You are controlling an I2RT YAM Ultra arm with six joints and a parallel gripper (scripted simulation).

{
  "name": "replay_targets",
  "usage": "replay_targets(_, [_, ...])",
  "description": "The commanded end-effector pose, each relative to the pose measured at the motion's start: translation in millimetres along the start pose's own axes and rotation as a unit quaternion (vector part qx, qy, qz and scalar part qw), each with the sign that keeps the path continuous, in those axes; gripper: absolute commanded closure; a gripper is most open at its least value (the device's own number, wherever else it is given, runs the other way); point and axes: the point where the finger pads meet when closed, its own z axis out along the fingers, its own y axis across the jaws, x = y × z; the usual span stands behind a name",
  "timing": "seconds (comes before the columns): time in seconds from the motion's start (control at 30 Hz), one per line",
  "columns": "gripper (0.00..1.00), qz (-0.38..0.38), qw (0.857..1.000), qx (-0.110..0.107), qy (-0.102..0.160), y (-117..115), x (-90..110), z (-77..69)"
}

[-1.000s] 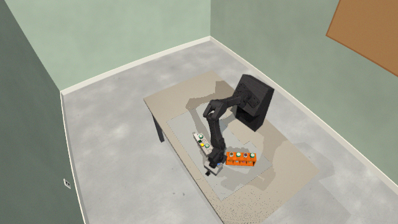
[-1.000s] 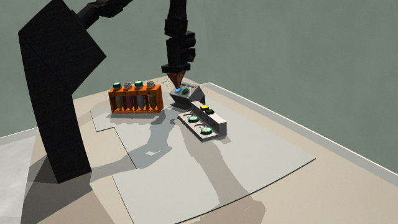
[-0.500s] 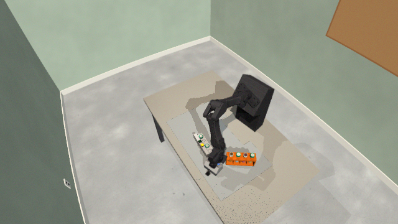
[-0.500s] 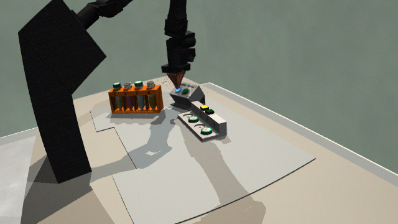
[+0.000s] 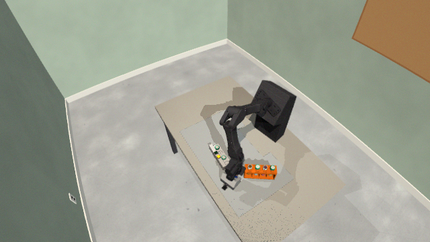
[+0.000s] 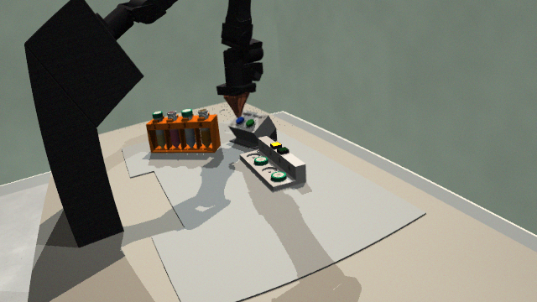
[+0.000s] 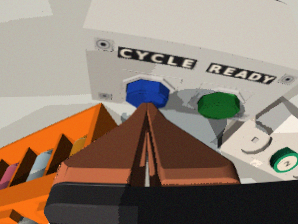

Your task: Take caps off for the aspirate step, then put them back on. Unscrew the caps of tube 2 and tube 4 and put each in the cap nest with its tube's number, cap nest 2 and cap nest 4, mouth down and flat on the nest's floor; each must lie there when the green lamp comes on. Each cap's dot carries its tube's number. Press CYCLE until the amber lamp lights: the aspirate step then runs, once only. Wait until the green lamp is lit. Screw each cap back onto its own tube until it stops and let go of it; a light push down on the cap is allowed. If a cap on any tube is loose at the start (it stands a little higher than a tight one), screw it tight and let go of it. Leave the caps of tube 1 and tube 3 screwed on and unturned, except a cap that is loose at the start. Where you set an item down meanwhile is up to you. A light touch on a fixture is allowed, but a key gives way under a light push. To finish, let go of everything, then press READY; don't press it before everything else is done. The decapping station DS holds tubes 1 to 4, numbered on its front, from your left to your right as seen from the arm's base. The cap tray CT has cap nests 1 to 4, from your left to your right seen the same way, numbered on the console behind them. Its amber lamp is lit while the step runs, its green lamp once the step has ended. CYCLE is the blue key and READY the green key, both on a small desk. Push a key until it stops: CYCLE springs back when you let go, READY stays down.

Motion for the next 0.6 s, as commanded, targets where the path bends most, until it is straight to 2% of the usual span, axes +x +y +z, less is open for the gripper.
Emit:
replay_targets(0.0, [1.00,0.001,1.000,0.000,-0.008,0,-6,-12.9])
replay_targets(0.13, [1.00,0.001,1.000,0.000,-0.008,0,-6,-24.3])
replay_targets(0.37, [1.00,0.001,1.000,0.000,-0.008,0,-6,-24.3])
replay_targets(0.4, [0.00,0.043,0.999,0.000,-0.008,-8,-3,-23.5])
replay_targets(0.47, [0.00,0.126,0.992,-0.001,-0.007,-23,3,-21.8])
replay_targets(0.53, [0.00,0.206,0.979,-0.001,-0.007,-39,9,-20.1])
replay_targets(0.57, [0.00,0.208,0.978,-0.001,-0.007,-39,9,-20.1])
